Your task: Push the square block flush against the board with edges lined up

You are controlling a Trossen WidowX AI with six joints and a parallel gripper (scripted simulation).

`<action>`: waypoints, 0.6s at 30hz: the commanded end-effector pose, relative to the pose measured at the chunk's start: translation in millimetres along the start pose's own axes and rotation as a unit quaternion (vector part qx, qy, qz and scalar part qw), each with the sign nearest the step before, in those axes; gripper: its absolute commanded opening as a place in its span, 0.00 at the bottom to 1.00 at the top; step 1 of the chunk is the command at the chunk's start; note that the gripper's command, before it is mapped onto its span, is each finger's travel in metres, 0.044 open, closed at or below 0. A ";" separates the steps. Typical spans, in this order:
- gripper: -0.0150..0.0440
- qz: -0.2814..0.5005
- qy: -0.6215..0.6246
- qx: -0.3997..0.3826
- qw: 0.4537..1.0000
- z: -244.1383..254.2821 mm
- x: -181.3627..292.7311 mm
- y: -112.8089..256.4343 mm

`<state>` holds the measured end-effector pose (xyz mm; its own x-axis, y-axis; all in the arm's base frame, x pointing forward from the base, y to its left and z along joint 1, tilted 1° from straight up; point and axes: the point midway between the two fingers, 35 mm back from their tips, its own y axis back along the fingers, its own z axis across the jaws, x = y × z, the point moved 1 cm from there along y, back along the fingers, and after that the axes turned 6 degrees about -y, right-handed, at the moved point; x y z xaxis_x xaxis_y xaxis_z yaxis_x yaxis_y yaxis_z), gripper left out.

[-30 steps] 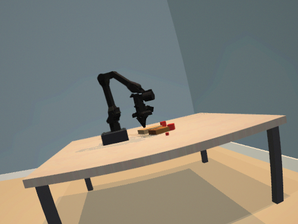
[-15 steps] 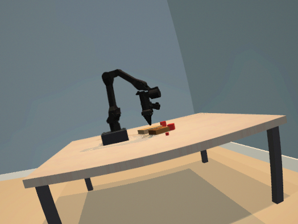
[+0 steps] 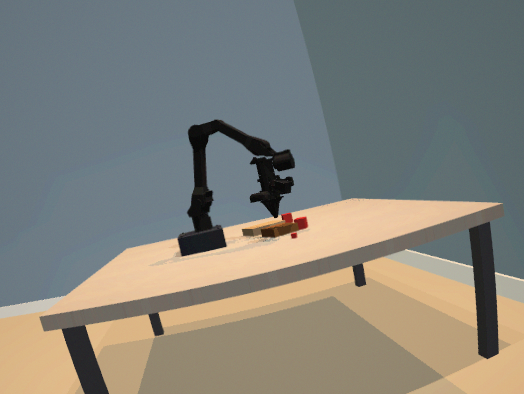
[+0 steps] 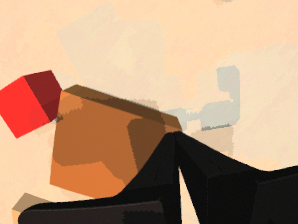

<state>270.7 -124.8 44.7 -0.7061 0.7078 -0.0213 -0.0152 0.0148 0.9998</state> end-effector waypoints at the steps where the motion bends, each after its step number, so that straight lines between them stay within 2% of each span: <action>1: 0.25 0.004 -0.053 0.000 0.999 5.8 -7.4 -2.3; 12: 0.25 0.004 -0.240 0.000 0.971 22.8 -31.6 -5.9; 16: 0.25 0.004 -0.251 0.001 0.968 23.9 -33.0 -6.3; 18: 0.25 0.004 -0.251 0.001 0.968 24.2 -33.7 -18.7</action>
<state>311.2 -132.2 39.4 -0.2847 0.9584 -0.0211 -0.0204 0.0160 0.9997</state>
